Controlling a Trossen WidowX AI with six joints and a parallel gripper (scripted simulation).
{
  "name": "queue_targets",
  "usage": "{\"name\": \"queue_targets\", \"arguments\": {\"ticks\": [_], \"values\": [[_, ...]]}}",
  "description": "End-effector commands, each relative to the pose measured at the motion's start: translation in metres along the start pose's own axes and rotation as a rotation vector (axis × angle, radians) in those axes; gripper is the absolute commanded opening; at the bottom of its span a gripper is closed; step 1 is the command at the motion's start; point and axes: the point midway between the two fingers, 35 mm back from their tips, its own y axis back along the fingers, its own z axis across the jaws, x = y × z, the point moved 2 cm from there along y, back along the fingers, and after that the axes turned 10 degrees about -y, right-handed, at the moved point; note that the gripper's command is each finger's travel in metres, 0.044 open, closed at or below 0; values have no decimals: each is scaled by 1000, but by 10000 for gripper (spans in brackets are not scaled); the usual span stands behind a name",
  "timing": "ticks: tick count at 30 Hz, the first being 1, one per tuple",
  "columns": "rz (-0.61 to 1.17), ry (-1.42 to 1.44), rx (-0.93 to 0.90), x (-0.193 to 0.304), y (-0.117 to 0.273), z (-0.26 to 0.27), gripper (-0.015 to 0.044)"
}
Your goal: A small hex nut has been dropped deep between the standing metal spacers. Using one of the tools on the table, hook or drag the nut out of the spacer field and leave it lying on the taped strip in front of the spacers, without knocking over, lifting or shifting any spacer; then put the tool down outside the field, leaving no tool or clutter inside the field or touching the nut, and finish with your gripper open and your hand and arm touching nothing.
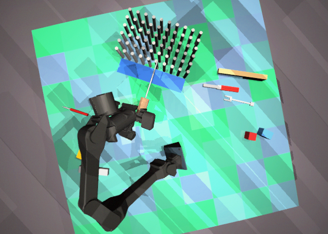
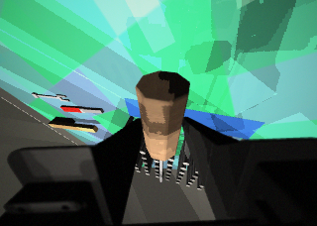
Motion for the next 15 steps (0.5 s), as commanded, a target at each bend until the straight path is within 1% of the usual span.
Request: {"name": "queue_targets", "arguments": {"ticks": [1,15], "values": [[-1,-4,-11,-8,-23,-5,0],[-1,-6,-5,-49,-94,-19,0]]}}
